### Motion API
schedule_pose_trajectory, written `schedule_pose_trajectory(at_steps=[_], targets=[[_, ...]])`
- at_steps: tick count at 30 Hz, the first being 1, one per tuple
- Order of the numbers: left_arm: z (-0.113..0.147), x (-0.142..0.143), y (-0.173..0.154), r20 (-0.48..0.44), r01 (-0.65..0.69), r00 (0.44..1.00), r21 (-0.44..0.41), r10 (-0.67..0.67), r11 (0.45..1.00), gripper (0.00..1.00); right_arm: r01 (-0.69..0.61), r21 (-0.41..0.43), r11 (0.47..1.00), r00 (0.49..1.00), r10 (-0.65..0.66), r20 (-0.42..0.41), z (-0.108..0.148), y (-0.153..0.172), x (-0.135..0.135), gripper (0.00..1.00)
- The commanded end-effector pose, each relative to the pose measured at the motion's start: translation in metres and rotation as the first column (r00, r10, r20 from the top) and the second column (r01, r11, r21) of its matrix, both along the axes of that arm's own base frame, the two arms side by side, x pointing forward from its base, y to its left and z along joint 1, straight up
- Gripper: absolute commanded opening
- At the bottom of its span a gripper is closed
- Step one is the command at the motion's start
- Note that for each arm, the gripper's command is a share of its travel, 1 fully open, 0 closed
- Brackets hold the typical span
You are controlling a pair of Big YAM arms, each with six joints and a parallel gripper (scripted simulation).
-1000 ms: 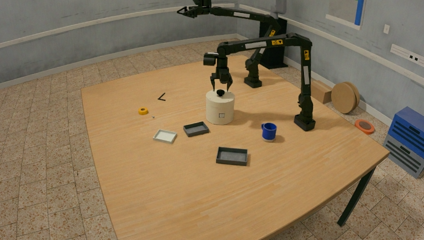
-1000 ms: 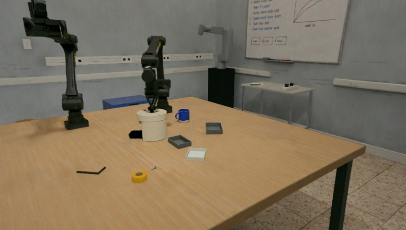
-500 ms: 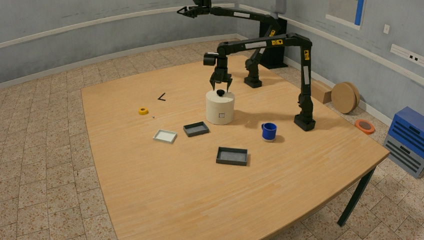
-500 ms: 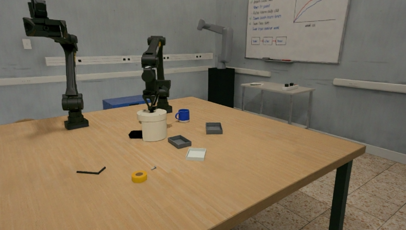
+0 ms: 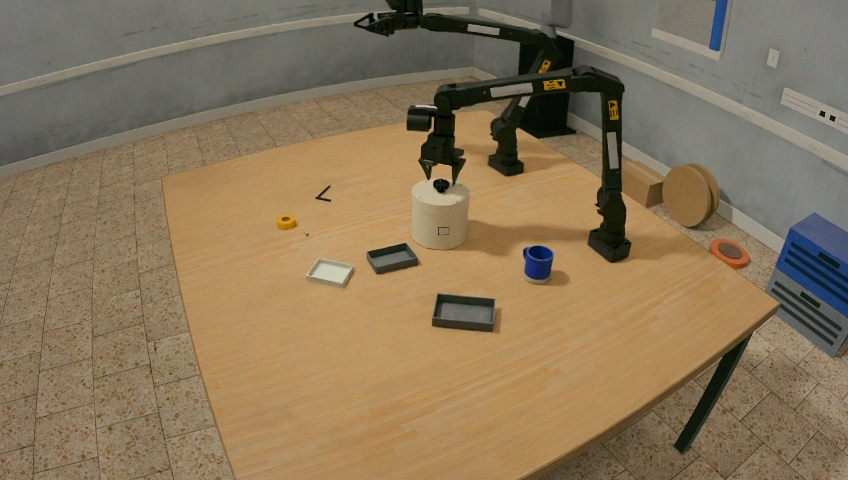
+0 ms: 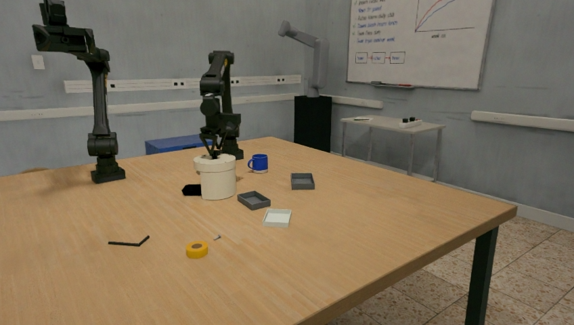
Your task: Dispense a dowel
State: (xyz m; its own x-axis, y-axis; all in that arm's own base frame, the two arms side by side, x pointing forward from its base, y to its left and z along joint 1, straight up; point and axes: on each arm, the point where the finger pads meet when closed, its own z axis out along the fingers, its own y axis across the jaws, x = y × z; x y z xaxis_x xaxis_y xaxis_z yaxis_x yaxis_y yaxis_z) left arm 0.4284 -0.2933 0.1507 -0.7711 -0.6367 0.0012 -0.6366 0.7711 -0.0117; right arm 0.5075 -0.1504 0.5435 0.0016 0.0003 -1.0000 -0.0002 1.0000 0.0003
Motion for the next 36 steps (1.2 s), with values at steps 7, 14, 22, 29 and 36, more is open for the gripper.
schedule_pose_trajectory(at_steps=[7, 14, 22, 29, 36], targets=[[-0.024, -0.003, -0.008, -0.016, -0.012, 1.0, 0.01, 0.012, 1.0, 0.77, -0.001, -0.043, 0.999, 0.998, 0.004, 0.064, 0.041, 0.003, 0.001, 1.0], [0.018, 0.009, -0.013, 0.071, -0.02, 0.997, -0.053, 0.023, 0.998, 0.77, -0.001, -0.043, 0.999, 0.998, 0.004, 0.064, 0.041, 0.003, 0.001, 1.0], [-0.001, 0.004, -0.007, 0.03, -0.012, 0.999, -0.024, 0.012, 1.0, 0.0, -0.001, -0.043, 0.999, 0.998, 0.004, 0.064, 0.041, 0.003, 0.001, 1.0], [-0.001, 0.006, -0.008, 0.039, -0.018, 0.999, -0.024, 0.019, 1.0, 0.0, -0.001, -0.043, 0.999, 0.998, 0.004, 0.064, 0.041, 0.003, 0.001, 1.0], [-0.001, 0.005, -0.008, 0.036, -0.162, 0.986, -0.031, 0.163, 0.986, 0.0, -0.001, -0.043, 0.999, 0.998, 0.004, 0.064, 0.041, 0.003, 0.001, 1.0]])
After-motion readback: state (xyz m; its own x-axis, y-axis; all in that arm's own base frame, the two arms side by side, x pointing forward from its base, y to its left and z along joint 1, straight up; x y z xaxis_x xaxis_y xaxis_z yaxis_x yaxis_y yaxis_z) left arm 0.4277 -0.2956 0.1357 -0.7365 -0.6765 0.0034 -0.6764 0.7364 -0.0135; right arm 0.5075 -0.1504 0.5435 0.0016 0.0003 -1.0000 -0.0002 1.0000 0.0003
